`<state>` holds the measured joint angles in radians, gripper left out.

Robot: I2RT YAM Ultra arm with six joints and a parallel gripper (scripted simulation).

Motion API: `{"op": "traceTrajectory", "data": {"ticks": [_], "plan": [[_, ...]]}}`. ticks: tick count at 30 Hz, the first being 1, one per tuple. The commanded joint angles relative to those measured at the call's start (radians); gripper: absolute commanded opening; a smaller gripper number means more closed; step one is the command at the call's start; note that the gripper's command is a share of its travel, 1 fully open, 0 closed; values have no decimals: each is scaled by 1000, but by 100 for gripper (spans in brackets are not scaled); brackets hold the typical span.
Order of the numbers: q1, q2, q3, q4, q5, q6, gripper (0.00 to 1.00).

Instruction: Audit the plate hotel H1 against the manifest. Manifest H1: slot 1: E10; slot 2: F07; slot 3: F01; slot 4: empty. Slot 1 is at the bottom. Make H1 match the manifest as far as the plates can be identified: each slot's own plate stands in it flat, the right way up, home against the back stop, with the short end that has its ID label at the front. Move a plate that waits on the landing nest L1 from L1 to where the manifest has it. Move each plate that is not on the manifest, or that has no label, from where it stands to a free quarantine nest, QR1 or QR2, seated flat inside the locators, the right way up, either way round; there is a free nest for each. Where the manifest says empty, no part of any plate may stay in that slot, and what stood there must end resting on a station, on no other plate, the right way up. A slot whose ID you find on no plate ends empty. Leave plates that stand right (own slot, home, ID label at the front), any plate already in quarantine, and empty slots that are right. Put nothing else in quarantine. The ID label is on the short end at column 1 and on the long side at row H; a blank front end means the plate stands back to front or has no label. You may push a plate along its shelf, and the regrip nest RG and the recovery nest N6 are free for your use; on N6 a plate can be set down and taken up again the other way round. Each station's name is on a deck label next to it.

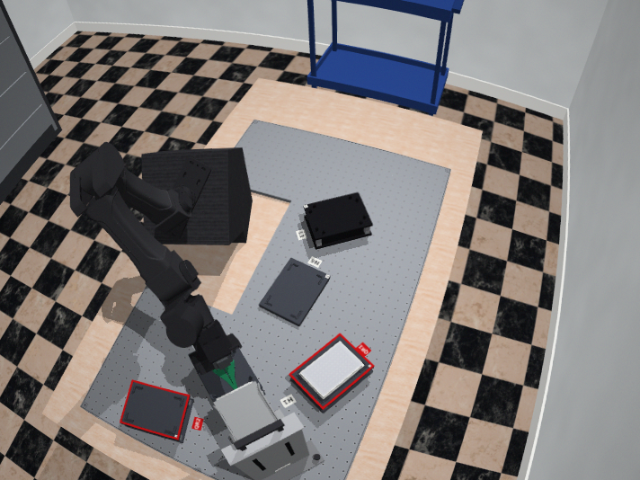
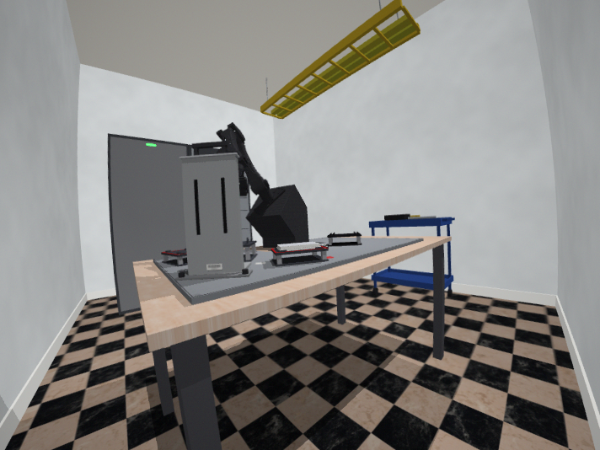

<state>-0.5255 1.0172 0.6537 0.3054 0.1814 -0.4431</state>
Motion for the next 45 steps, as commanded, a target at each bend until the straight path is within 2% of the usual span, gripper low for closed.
{"op": "traceTrajectory", "data": {"ticks": [1,33,35,37,45], "plan": [[17,24,43,28,-20,4,0],[16,21,42,26,-14,4,0],[6,1,30,28,-16,2,0],[-7,-32,-22,30,-17,3,0],[-16,-67,-60,39,-27,1,0]]}}
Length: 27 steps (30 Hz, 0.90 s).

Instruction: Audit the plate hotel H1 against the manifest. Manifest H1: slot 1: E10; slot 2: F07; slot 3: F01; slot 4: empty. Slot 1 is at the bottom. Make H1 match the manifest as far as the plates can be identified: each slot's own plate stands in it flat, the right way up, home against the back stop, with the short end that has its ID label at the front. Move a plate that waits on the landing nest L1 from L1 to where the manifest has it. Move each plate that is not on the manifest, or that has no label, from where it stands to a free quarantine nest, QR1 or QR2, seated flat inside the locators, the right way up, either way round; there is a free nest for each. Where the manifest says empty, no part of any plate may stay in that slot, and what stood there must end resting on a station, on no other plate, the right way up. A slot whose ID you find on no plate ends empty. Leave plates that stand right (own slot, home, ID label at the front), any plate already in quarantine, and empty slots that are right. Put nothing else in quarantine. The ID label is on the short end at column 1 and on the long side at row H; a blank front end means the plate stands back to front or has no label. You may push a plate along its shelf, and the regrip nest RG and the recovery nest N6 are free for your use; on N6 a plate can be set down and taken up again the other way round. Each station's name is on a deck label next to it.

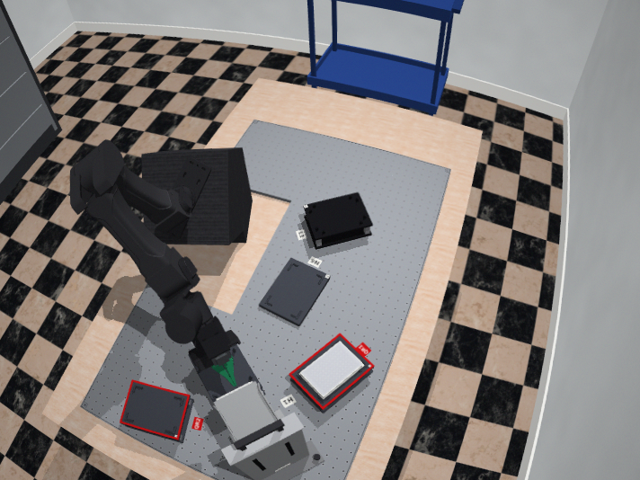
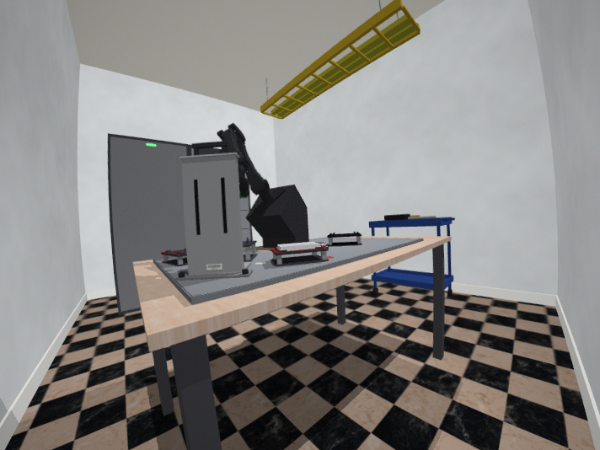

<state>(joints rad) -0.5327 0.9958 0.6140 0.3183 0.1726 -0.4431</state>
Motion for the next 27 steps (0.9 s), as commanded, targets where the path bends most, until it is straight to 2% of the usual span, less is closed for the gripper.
{"op": "traceTrajectory", "data": {"ticks": [1,11,14,15,27], "plan": [[-10,-51,-27,27,-20,1,0],[-24,-111,-89,30,-37,-1,0],[-20,-120,-79,29,-39,-3,0],[-27,-125,-102,29,-40,-2,0],[-53,-201,-174,3,-64,-4,0]]}}
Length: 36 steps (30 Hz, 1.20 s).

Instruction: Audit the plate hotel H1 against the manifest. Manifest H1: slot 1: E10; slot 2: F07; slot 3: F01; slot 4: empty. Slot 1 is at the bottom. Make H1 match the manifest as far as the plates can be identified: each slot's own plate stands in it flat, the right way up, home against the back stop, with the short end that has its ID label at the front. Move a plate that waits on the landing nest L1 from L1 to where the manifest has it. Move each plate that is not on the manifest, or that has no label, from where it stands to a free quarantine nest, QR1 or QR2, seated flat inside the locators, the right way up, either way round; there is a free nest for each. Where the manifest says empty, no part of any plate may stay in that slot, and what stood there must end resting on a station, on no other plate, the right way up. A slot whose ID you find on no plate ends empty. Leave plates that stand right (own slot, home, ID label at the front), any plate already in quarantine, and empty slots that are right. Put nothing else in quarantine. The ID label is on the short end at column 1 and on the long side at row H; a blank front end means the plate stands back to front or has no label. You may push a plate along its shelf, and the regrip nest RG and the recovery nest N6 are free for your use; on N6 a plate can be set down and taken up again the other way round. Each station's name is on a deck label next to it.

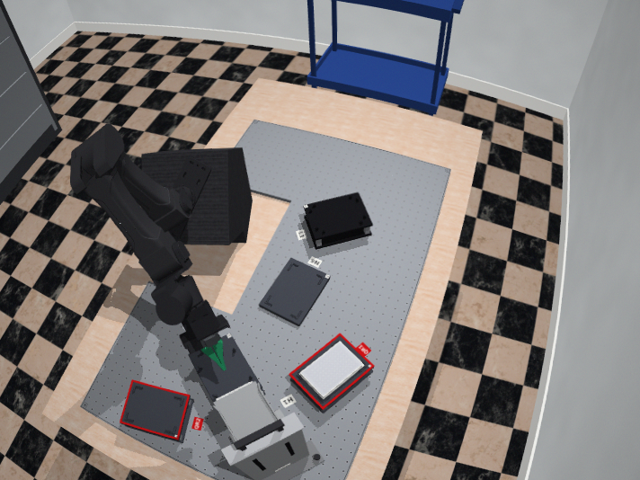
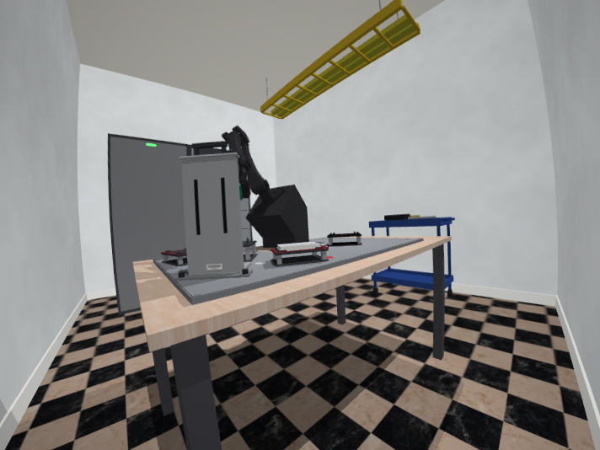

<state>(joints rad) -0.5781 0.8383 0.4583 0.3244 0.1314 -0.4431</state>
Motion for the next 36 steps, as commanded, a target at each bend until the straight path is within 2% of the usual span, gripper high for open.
{"op": "traceTrajectory", "data": {"ticks": [1,4,5,18,20,21,22,36], "plan": [[-11,-50,-25,-5,-25,-5,0],[-1,-60,-8,1,-27,-8,0],[-11,-66,-36,4,-29,-7,0],[-49,-159,-110,-32,-62,-7,0],[-49,-159,-110,-32,-62,-7,0],[-43,-170,-87,-32,-65,-10,0],[-54,-177,-121,-33,-68,-8,0],[-96,-280,-180,-76,-110,-10,0]]}}
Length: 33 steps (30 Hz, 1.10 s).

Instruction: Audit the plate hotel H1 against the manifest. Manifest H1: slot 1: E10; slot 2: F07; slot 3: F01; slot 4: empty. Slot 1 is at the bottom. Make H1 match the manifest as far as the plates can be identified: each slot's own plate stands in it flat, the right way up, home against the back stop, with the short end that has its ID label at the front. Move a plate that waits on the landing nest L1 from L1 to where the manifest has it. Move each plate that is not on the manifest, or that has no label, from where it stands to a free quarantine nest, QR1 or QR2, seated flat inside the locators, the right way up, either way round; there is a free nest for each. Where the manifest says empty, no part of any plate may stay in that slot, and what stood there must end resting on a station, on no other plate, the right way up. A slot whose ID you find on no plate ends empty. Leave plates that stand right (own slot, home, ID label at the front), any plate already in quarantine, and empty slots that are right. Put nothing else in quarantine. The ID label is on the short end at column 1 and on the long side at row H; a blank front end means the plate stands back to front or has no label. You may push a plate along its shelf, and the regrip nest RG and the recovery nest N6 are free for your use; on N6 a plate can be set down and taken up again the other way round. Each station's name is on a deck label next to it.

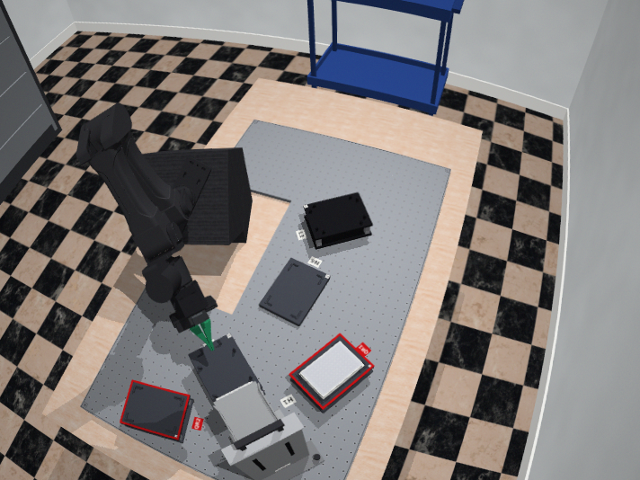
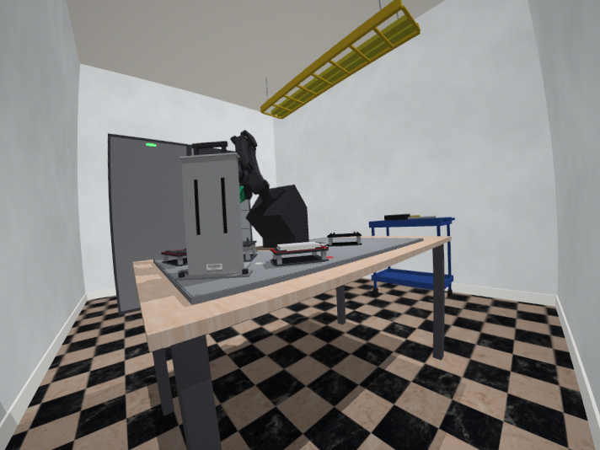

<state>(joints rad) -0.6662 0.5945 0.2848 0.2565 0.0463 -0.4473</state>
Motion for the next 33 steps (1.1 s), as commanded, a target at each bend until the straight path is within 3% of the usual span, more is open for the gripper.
{"op": "traceTrajectory", "data": {"ticks": [1,2,33], "plan": [[-8,-37,-7,-8,-25,-6,0],[7,-41,28,-9,-25,-8,0],[1,-24,8,-2,-20,-5,0]]}}
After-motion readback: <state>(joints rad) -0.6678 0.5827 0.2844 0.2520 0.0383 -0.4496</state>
